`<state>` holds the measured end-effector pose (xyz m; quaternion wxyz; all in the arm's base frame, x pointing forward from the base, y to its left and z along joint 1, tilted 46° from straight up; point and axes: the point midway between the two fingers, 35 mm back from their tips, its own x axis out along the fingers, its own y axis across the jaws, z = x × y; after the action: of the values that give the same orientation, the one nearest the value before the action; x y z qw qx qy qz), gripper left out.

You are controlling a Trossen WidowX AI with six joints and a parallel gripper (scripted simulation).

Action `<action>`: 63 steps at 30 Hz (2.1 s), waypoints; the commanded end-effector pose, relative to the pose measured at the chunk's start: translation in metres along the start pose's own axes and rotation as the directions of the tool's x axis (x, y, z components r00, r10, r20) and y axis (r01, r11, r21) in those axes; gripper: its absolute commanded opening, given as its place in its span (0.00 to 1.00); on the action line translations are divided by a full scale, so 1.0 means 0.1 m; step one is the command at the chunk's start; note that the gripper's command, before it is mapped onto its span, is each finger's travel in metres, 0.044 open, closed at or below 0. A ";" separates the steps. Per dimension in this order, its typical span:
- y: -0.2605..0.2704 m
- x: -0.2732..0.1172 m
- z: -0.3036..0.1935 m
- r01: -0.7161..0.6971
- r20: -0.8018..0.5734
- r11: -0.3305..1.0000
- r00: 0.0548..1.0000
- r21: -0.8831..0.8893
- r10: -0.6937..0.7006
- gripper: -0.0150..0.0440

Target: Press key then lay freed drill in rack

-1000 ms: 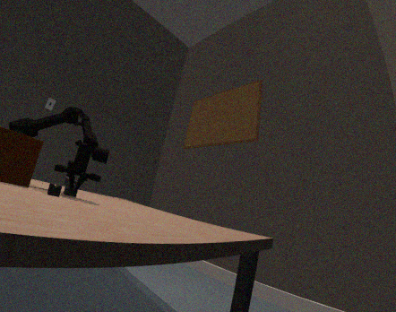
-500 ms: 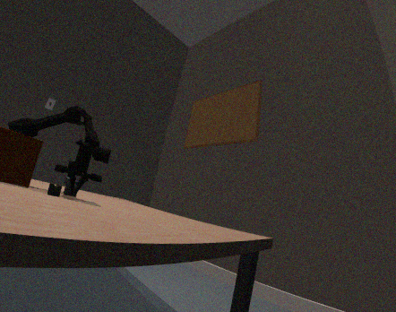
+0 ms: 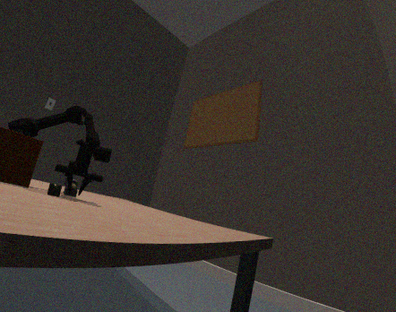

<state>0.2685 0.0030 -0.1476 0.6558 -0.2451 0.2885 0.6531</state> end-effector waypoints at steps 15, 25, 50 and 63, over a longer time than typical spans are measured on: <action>0.00 0.02 0.07 -0.003 -0.001 1.000 1.000 -0.002 0.003 1.00; 0.00 0.03 0.11 -0.003 0.000 1.000 1.000 -0.002 0.003 1.00; 0.00 0.05 0.16 -0.001 -0.004 1.000 1.000 -0.004 0.000 0.91; 0.00 0.05 0.16 -0.001 -0.004 1.000 1.000 -0.004 0.000 0.33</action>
<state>0.2696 0.0176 -0.1392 0.6547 -0.2476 0.2886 0.6533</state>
